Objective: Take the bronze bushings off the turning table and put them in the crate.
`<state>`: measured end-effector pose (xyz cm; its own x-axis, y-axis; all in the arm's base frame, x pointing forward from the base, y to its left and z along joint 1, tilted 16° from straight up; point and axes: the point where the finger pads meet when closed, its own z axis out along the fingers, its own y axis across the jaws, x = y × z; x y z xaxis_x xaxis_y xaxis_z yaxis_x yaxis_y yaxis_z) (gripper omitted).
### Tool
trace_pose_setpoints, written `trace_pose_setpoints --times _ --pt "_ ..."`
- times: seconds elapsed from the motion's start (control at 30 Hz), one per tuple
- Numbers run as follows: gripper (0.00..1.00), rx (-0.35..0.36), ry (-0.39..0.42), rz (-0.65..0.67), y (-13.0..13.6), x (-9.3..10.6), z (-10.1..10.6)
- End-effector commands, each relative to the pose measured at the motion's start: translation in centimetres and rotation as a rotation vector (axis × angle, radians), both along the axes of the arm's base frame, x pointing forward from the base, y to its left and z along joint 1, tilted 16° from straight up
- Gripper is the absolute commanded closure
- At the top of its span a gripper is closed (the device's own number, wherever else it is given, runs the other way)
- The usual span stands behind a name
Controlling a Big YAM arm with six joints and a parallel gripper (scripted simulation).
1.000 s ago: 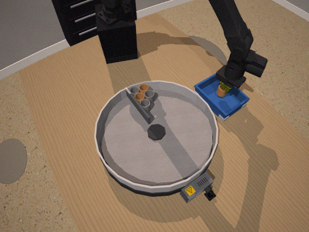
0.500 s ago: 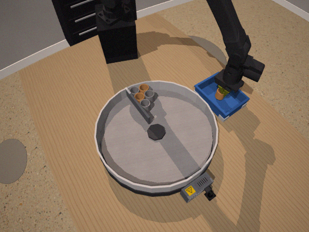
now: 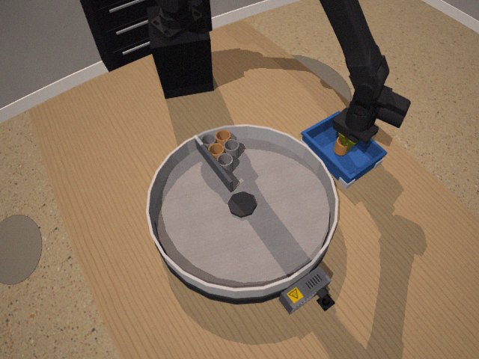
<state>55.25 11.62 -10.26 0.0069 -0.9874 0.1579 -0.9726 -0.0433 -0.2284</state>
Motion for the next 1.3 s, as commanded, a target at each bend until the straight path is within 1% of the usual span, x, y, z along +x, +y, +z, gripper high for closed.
trace_pose_setpoints --times 0.0,0.97,1.13,1.23,1.27 --pt "1.0 0.018 -0.059 0.006 0.3 2.7 1.7" --pt "1.0 0.018 -0.059 0.006 0.3 2.7 1.7" --pt "1.0 0.013 -0.038 0.006 0.2 2.4 1.1" --pt "1.0 0.016 -0.049 0.006 0.4 2.7 2.3" --pt "1.0 0.016 -0.05 0.006 0.4 2.8 2.4"
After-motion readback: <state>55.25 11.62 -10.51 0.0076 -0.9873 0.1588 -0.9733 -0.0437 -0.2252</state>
